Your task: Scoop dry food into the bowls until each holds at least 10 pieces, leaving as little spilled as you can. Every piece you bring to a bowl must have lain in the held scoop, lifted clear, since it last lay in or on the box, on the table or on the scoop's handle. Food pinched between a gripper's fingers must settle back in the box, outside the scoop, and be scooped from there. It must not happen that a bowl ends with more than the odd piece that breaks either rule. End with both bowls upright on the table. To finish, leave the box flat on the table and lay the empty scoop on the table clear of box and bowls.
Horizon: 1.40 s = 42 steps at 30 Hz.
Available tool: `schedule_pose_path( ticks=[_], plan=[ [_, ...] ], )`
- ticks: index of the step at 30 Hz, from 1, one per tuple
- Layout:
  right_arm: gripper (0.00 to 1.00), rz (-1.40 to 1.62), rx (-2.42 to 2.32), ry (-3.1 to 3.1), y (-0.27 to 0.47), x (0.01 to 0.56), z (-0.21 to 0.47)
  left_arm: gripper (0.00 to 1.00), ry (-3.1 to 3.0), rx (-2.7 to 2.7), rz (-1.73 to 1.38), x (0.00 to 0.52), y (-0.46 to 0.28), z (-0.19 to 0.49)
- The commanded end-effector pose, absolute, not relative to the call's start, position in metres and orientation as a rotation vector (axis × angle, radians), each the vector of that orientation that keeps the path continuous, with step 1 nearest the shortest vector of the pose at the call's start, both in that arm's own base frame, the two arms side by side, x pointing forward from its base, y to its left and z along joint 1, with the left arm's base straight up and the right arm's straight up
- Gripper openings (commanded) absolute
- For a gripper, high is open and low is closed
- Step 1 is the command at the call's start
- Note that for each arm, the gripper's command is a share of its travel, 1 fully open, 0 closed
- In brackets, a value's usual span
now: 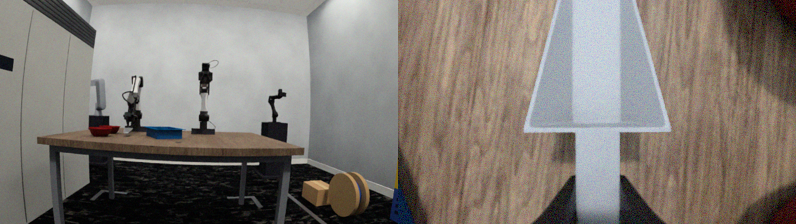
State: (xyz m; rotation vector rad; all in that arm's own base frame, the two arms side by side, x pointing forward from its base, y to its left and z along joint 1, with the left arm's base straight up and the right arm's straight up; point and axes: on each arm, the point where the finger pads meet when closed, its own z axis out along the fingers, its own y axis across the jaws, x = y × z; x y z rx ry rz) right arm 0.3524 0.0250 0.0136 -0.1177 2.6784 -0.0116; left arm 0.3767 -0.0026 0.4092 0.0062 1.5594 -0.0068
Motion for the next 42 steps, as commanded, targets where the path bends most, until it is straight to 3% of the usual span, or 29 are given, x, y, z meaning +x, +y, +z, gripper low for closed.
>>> schedule_pose_path(
  ticks=[1, 17, 24, 25, 42],
  plan=[
    [0.00, -0.012, -0.113, 2.655, 0.028, 0.359, 0.012, 0.27, 1.486, 0.004, -0.013, 0.373, -0.002, 0.437],
    [0.00, -0.025, -0.090, 2.670, 0.020, 0.355, -0.006, 0.27, 1.485, 0.004, -0.013, 0.373, -0.002, 0.438],
    [0.00, -0.013, -0.110, 2.601, 0.028, 0.371, 0.015, 0.27, 1.485, 0.004, -0.013, 0.373, -0.002, 0.438],
    [0.32, -0.013, -0.107, 2.601, 0.028, 0.371, 0.016, 0.27, 1.485, 0.004, -0.013, 0.373, -0.002, 0.438],
    [0.32, -0.014, -0.113, 2.635, 0.027, 0.363, 0.015, 0.27, 1.485, 0.004, -0.013, 0.373, -0.002, 0.438]
  ],
)
